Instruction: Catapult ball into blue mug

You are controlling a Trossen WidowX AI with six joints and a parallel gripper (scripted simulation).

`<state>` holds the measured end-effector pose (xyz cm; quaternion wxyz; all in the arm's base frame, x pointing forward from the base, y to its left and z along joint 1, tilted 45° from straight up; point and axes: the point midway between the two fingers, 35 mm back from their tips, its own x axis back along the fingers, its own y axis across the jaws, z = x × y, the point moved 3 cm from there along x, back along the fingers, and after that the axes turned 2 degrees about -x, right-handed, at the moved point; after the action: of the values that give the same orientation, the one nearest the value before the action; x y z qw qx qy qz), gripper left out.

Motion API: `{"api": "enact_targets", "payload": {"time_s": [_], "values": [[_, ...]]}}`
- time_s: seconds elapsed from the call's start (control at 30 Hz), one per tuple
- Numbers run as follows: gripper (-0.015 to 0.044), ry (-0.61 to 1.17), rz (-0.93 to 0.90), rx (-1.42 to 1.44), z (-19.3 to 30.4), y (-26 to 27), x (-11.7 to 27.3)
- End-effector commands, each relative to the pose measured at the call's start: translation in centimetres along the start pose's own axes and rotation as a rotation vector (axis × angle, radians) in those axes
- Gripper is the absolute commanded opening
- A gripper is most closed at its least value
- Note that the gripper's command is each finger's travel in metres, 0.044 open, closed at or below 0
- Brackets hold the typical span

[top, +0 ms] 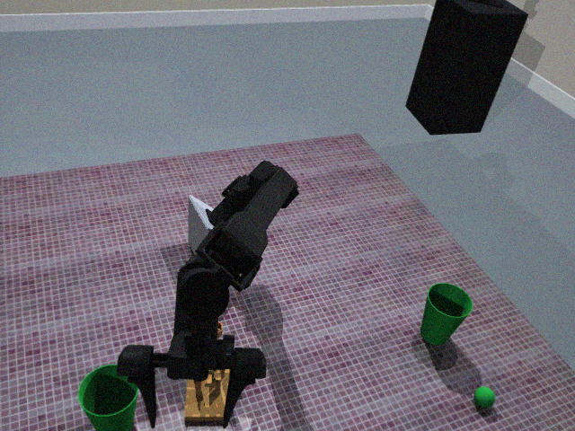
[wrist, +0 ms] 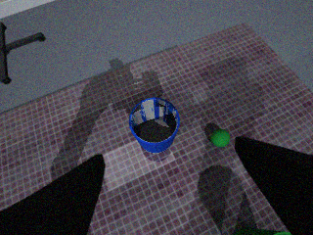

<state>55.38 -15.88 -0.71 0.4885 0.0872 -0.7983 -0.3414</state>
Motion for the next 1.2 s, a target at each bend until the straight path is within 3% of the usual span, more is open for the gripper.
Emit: {"api": "enact_targets", "payload": {"time_s": [0.0, 0.33, 0.63, 0.9, 1.17], "values": [[0.044, -0.022, -0.024, 0.006, -0.6, 0.0, -0.3], [0.044, -0.022, -0.021, 0.002, -0.6, 0.1, -0.3], [0.044, -0.007, 0.136, -0.199, -0.4, 4.1, 0.3], [0.044, -0.027, 0.145, -0.212, -0.7, 4.5, 0.0], [0.023, -0.027, 0.145, -0.212, -0.7, 4.5, 0.0]]}}
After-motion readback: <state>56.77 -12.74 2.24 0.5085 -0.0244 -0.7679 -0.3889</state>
